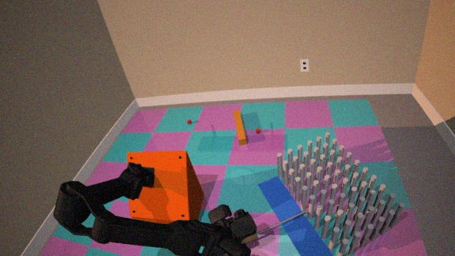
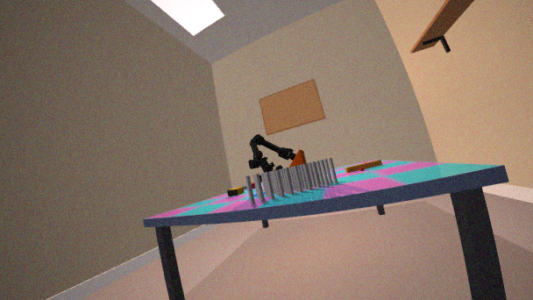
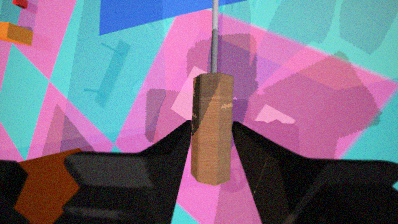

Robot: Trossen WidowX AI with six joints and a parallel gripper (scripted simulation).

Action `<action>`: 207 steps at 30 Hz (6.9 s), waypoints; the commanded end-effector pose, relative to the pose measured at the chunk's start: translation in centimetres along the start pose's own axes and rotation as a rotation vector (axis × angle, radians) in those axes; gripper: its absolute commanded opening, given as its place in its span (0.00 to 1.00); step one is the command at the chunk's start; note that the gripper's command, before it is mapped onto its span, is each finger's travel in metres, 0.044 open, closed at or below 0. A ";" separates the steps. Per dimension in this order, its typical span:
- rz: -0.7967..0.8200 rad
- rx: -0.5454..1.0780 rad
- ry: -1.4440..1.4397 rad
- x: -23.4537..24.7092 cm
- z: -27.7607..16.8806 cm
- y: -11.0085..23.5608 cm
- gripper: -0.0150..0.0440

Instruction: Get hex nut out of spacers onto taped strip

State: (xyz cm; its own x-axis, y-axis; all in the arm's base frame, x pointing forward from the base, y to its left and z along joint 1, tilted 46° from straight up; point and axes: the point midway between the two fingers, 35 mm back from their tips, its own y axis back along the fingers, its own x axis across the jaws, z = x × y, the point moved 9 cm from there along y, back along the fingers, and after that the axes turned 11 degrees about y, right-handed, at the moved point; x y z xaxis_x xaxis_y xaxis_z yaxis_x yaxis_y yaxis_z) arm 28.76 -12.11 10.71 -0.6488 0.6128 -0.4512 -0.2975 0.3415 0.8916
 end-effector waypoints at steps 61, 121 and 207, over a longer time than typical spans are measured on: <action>0.007 -0.001 0.002 1.7 -1.8 6.3 0.25; 0.228 -0.124 0.379 18.4 17.2 11.9 0.25; 0.280 0.078 0.463 59.0 6.6 3.7 0.25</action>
State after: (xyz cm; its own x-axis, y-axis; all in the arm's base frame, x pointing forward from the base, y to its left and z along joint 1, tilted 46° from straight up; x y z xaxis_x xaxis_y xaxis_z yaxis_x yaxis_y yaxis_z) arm -5.94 30.28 -12.54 -0.9431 0.3114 -0.1163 -0.0295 0.2701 0.9624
